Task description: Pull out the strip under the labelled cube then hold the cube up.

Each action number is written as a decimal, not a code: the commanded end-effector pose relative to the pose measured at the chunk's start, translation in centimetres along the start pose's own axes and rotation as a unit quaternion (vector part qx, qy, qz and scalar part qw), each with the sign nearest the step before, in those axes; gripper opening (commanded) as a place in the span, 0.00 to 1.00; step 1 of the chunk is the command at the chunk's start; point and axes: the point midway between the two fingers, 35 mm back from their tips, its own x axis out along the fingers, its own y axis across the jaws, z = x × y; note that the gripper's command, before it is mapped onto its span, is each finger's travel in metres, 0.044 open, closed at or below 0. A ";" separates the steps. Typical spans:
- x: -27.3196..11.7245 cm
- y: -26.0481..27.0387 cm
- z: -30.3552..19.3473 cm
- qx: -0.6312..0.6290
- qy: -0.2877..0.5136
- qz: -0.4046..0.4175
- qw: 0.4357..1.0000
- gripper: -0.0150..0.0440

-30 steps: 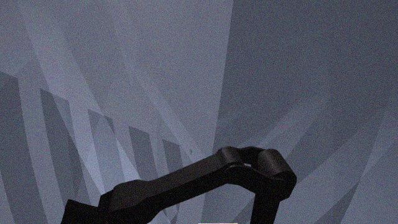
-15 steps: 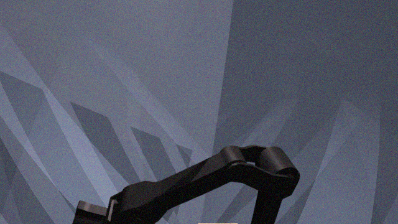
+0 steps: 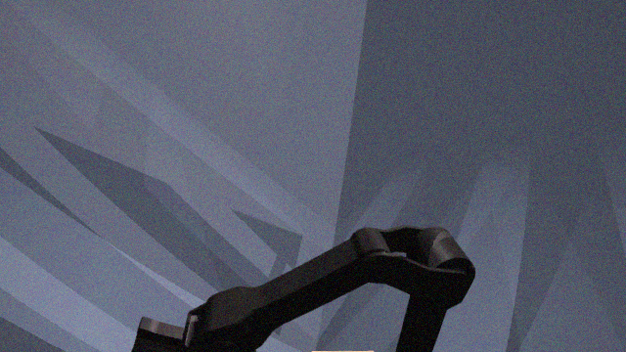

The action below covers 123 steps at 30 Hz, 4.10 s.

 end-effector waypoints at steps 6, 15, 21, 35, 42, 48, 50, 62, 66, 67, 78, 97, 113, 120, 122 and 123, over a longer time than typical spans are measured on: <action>0.4 0.1 -2.0 0.002 0.011 0.001 1.000 0.25; 0.4 0.1 -3.4 0.002 0.011 0.001 1.000 0.25; 0.4 0.1 -4.3 0.002 0.012 0.001 1.000 0.25; 0.3 0.0 -6.4 0.002 0.012 0.001 1.000 0.25; 0.3 0.0 -7.4 0.003 0.012 0.001 1.000 0.25; 0.3 0.0 -7.8 0.003 0.012 0.001 1.000 0.25; 0.3 0.0 -7.8 0.003 0.012 0.001 1.000 0.25; -4.2 -0.3 -6.9 0.003 0.012 0.000 1.000 0.25; -4.2 -0.3 -6.6 0.000 0.012 0.000 1.000 0.30; -4.1 -0.3 -5.8 -0.008 0.012 0.000 1.000 0.34; -4.3 -0.5 -1.5 -0.019 0.011 0.001 1.000 0.83; -5.0 -0.9 5.4 -0.020 0.010 0.001 1.000 1.00; -5.6 -0.9 11.2 -0.021 0.009 0.001 1.000 1.00; -5.9 -0.7 13.7 -0.022 0.009 0.001 1.000 1.00; -5.9 -0.7 13.8 -0.022 0.009 0.001 1.000 0.96; -5.8 -0.7 13.8 -0.022 0.009 0.001 1.000 0.91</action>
